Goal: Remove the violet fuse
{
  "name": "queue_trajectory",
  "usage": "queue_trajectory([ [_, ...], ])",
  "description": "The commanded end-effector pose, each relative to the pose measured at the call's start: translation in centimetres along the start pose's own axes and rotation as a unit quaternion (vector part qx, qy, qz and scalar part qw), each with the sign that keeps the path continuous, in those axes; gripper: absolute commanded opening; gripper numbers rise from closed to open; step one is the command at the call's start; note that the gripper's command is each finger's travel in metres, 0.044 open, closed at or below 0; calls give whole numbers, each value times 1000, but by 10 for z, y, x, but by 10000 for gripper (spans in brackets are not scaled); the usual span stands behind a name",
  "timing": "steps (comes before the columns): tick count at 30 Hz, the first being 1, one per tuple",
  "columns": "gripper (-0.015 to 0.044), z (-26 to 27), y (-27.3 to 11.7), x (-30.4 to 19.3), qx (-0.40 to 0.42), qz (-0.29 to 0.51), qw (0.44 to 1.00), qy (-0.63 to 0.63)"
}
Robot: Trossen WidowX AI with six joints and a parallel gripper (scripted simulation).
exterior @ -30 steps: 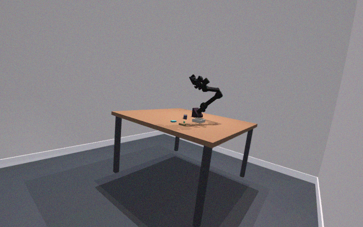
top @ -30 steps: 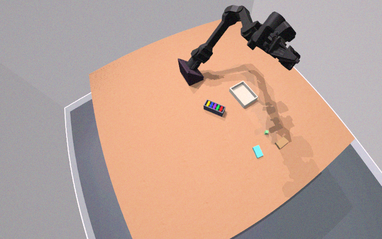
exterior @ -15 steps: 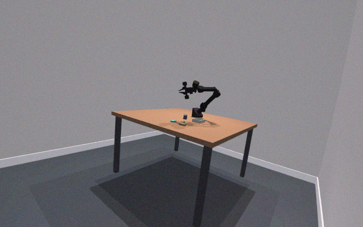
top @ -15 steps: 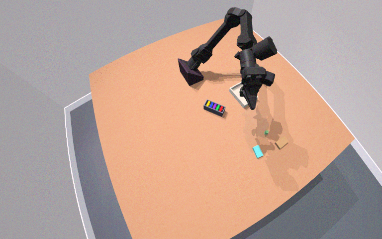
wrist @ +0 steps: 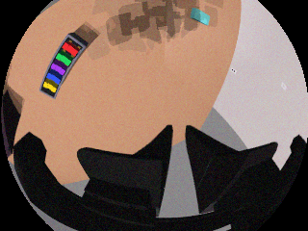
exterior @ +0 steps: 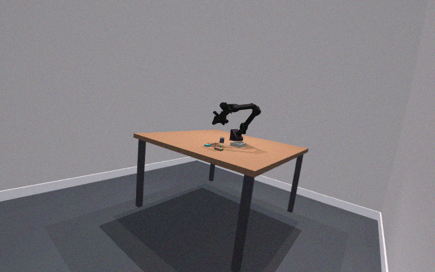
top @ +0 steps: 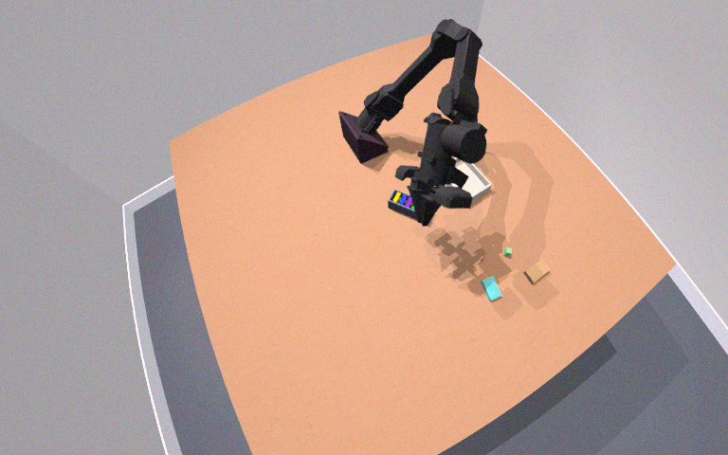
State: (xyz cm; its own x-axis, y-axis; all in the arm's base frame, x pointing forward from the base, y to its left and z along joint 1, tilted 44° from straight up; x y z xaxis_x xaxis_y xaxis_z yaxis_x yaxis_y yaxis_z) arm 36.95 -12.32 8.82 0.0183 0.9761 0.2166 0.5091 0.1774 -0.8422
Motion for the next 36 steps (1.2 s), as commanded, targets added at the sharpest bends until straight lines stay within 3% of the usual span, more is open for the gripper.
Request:
queue_trajectory([
  [1,63,69,16,23,118,-161,961,-190],
  [9,63,108,4,61,124,-339,879,-313],
  [36,63,114,13,66,123,-342,877,-315],
])
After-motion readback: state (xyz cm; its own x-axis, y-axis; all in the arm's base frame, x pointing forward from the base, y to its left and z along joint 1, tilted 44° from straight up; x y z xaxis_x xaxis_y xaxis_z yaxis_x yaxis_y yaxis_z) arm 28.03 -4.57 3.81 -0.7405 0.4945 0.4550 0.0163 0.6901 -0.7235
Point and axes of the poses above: the point midway between the two fingers, 35 mm back from their tips, its own y axis out along the fingers, its own z axis across the jaws, x = y × z, the point moved 2 cm from there along -y, back along the fingers, and after that the axes turned 11 degrees about -y, right-handed, at the moved point
